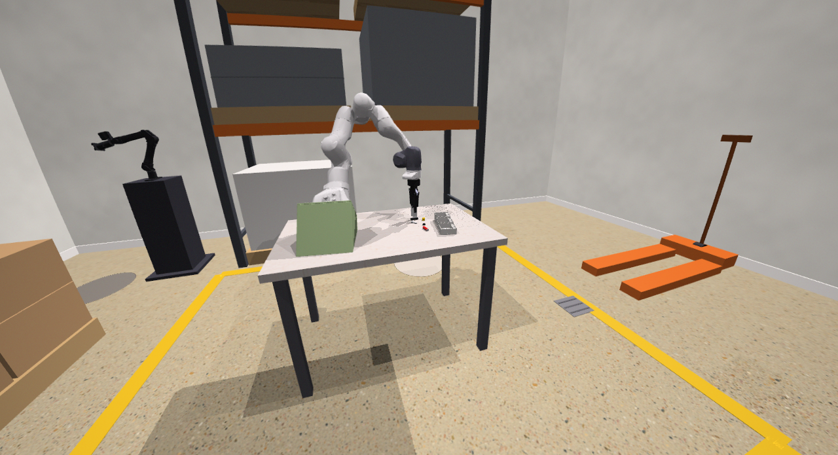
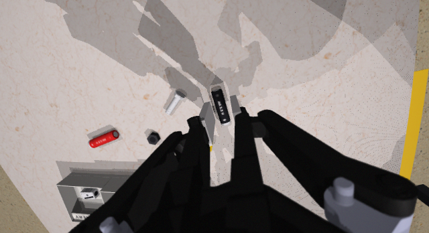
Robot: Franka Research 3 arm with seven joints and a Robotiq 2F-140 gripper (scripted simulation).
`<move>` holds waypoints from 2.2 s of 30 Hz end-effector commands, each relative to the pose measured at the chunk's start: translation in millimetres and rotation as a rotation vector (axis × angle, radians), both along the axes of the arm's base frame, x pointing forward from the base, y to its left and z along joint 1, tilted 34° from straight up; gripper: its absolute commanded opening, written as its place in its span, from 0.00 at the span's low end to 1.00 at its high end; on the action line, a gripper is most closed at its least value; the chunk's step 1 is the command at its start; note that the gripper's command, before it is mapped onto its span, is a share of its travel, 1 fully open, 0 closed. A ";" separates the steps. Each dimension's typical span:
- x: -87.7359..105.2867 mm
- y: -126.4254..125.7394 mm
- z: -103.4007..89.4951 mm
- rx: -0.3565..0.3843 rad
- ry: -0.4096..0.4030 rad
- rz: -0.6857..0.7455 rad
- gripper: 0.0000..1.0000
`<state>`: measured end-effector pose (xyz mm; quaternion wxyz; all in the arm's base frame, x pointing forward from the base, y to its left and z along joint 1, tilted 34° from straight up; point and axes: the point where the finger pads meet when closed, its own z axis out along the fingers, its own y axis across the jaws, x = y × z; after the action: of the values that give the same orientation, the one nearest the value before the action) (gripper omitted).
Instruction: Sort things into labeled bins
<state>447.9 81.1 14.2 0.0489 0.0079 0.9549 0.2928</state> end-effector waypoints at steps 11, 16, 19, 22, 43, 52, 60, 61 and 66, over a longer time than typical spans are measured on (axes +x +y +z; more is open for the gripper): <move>6.9 4.9 -14.1 -0.016 -0.026 0.009 0.17; 6.5 6.1 -15.0 -0.016 -0.026 0.009 0.17; 6.0 6.4 -14.8 -0.016 -0.026 0.009 0.17; 5.4 6.8 -14.7 -0.016 -0.026 0.009 0.17; 4.3 7.5 -14.3 -0.016 -0.026 0.009 0.05; 4.3 7.5 -14.3 -0.016 -0.026 0.009 0.05; 4.3 7.5 -14.3 -0.016 -0.026 0.009 0.05; 4.3 7.5 -14.3 -0.016 -0.026 0.009 0.05; 4.3 7.5 -14.3 -0.016 -0.026 0.009 0.05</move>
<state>451.6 88.6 -0.6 0.0576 0.0018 0.9562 0.2870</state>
